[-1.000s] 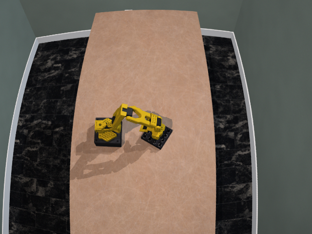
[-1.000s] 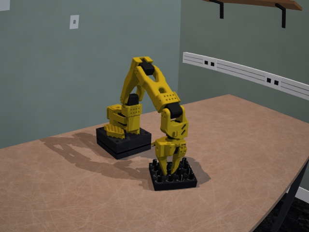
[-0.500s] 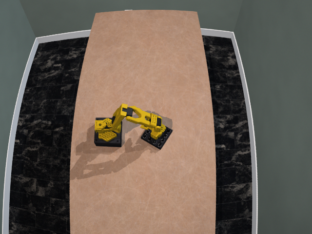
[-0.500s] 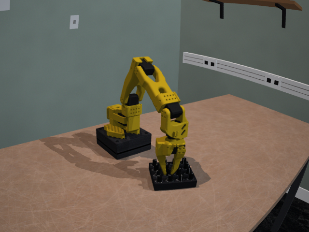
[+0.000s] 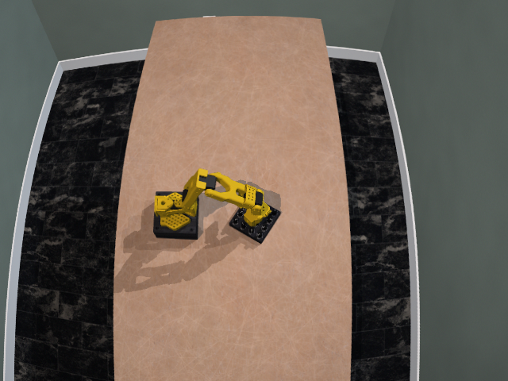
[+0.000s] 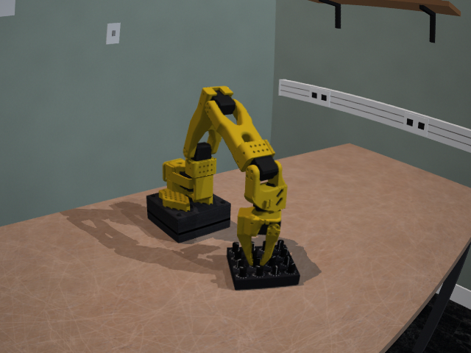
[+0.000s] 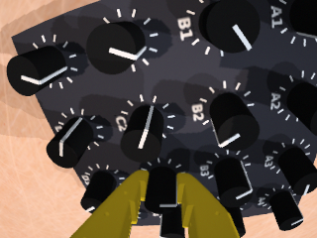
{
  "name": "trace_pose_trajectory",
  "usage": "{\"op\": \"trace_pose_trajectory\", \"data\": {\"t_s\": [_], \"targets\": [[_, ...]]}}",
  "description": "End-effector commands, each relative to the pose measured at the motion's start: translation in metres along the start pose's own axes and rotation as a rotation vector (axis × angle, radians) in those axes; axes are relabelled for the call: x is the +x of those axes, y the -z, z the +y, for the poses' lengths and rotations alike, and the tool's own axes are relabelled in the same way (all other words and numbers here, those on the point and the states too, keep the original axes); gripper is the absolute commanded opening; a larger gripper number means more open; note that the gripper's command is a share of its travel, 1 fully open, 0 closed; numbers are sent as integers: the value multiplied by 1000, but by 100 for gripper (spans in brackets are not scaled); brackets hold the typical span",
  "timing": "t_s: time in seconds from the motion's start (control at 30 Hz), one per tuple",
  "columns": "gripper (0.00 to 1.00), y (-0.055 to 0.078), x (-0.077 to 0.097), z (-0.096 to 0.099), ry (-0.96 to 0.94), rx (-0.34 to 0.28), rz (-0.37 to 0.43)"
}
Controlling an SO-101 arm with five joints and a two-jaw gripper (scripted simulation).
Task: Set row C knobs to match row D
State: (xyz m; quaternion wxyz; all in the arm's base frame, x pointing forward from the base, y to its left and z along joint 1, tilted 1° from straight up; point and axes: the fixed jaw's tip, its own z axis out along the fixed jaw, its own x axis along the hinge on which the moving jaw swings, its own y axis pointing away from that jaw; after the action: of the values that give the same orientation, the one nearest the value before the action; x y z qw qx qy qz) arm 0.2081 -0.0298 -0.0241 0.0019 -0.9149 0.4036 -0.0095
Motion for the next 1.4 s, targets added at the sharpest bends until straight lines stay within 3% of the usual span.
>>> {"op": "trace_pose_trajectory", "data": {"t_s": [0.0, 1.37], "targets": [[1, 0, -1, 1, -73, -6, -10], [1, 0, -4, -1, -684, -9, -7]]}}
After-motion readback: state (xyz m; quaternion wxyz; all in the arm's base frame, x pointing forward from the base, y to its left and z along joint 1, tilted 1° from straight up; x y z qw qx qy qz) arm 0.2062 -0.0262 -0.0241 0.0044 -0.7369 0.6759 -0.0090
